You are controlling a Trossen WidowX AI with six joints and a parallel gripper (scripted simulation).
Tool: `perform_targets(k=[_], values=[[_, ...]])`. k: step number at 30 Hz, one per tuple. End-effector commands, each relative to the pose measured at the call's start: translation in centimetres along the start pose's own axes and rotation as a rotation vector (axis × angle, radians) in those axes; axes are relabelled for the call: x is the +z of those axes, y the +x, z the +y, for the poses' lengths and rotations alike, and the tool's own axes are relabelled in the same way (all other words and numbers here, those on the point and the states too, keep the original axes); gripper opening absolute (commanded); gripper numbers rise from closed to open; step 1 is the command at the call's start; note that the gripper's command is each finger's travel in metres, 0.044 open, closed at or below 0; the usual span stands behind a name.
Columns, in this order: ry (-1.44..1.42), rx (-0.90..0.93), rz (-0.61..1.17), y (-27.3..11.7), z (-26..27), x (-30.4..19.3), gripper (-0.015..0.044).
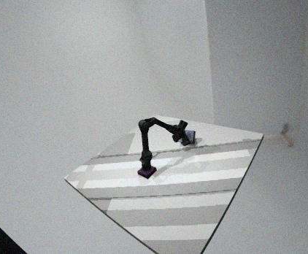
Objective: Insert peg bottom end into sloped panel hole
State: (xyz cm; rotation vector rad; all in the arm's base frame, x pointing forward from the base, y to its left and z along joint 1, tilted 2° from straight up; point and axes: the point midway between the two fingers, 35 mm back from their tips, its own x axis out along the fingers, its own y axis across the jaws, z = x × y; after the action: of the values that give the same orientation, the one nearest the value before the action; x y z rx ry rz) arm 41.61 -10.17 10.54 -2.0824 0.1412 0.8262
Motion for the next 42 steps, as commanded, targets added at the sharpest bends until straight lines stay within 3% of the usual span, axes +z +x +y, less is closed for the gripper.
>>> perform_targets(k=[1, 7, 42], values=[[-0.001, -0.001, 0.000, 0.0, 0.0, 0.0, 0.0289], [-0.001, -0.001, 0.000, -0.4, 0.0, -0.1, 0.0440], [0.004, 0.009, 0.000, -6.2, 0.4, -0.5, 0.0440]])
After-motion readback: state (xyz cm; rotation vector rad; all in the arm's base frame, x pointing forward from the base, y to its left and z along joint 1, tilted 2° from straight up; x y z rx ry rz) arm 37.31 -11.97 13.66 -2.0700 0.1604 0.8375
